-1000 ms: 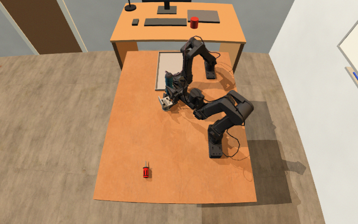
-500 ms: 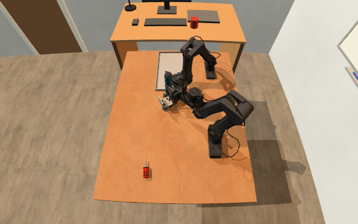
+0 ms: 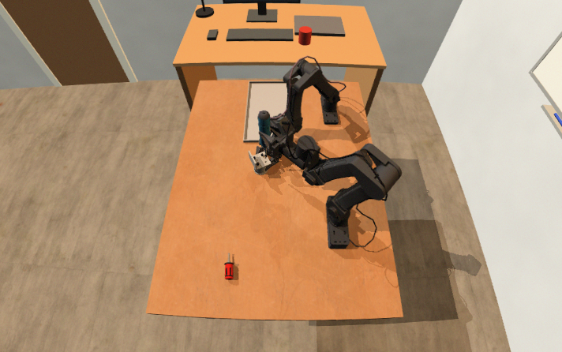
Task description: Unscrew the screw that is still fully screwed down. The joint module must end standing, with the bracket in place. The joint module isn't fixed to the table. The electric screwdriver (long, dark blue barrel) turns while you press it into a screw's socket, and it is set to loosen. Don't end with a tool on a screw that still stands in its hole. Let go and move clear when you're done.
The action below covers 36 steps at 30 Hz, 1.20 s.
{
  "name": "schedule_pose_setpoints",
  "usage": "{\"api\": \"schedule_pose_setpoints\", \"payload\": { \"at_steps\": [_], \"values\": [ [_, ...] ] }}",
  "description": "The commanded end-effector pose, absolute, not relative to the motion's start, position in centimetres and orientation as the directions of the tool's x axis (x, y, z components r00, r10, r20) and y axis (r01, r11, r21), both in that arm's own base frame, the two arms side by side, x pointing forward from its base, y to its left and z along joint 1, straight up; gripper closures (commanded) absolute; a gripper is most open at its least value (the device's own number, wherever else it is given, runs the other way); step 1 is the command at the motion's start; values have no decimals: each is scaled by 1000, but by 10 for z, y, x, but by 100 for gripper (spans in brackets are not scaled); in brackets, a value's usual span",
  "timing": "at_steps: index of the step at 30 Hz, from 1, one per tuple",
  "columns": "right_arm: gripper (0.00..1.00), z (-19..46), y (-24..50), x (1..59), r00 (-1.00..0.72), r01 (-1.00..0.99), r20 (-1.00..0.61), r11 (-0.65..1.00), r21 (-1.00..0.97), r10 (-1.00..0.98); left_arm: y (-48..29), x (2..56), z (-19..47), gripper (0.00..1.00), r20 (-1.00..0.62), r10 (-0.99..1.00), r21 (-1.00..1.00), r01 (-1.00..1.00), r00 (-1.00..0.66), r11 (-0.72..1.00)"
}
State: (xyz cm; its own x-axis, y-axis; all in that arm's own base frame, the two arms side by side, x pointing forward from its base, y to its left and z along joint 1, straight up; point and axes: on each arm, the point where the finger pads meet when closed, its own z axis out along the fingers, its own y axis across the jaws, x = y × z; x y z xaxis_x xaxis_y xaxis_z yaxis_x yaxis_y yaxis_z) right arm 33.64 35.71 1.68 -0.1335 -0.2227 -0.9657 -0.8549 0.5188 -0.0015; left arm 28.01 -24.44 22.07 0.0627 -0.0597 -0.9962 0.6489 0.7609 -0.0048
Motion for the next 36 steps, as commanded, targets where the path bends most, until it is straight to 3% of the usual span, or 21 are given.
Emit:
{"api": "schedule_pose_setpoints", "payload": {
  "at_steps": [1,36],
  "values": [
    [41,2,355,328,-173,-860,-953,510,23,-248,-248,282,281,58,-967,-168,-5,649,190,761],
    [41,2,355,328,-173,-860,-953,510,23,-248,-249,281,290,58,-967,-168,-4,650,190,760]
  ]
}}
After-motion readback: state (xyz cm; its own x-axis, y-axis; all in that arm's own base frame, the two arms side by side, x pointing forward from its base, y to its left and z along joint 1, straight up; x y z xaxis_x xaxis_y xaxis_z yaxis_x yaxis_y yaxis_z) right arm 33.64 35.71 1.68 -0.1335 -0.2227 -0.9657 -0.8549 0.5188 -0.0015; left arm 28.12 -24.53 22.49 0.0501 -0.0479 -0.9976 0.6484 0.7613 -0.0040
